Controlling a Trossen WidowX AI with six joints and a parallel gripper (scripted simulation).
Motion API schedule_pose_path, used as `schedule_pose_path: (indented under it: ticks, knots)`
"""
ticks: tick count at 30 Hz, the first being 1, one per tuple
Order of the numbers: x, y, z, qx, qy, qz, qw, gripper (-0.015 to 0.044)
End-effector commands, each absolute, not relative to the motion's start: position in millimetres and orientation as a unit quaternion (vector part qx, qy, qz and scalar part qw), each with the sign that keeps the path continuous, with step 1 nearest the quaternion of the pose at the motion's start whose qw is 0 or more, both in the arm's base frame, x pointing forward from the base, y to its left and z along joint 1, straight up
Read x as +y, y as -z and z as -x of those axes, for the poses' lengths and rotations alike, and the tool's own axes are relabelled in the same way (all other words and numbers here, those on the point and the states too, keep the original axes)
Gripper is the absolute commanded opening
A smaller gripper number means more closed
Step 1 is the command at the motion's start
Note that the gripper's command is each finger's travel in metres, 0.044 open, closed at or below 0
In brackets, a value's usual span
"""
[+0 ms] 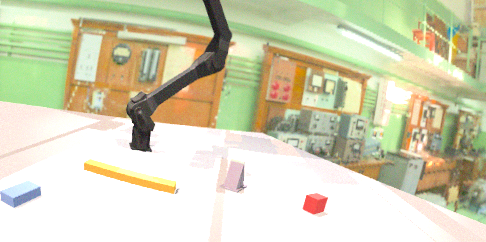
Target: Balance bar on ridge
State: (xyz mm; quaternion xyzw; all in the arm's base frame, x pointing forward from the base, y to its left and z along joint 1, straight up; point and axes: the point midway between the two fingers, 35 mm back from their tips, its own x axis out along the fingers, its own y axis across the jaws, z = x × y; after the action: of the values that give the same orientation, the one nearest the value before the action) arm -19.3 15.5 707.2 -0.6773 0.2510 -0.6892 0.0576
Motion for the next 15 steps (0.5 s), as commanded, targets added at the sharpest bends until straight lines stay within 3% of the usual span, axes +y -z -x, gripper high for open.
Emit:
schedule_pose_path:
  ticks: [1,15]
  knots:
    - [-47,-691,9,0.277,0.657,0.687,0.142,0.0315]
    - [-190,-610,-60,0.325,0.523,0.69,0.381,0.0315]
